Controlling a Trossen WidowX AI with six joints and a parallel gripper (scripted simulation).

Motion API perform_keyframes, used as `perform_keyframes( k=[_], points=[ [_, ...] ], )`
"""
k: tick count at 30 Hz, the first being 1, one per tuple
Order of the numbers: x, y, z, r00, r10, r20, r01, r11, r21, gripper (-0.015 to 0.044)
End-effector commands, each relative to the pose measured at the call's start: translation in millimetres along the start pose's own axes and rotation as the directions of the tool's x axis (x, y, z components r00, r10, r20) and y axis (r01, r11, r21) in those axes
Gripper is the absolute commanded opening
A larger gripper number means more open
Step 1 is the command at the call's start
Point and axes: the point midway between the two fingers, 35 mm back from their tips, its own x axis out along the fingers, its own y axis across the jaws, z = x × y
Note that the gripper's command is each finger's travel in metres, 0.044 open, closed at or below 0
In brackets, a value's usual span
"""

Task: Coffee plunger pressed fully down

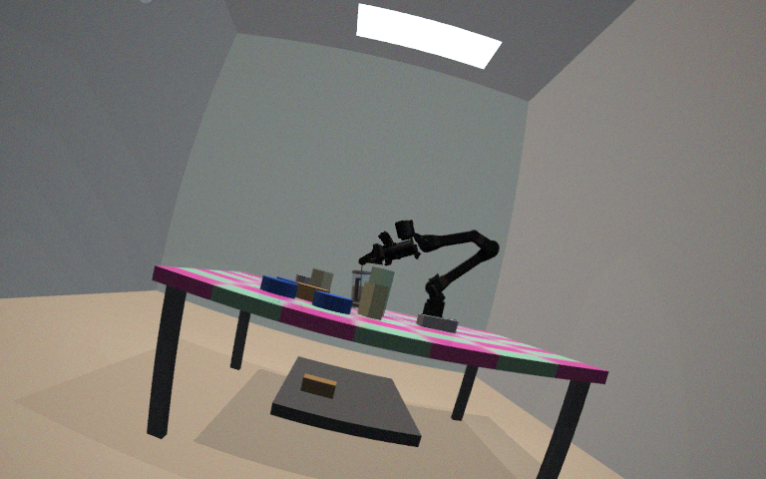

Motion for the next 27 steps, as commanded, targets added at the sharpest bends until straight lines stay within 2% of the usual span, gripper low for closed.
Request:
perform_keyframes(
  k=[1, 27],
  points=[
    [5.1, 0.0, -11.7, 0.999, 0.0, -0.044, 0.0, 1.0, -0.011, 0.0119],
    [8.6, 0.1, -8.4, 0.999, 0.0, -0.044, 0.0, 1.0, -0.011, 0.0119]
  ],
)
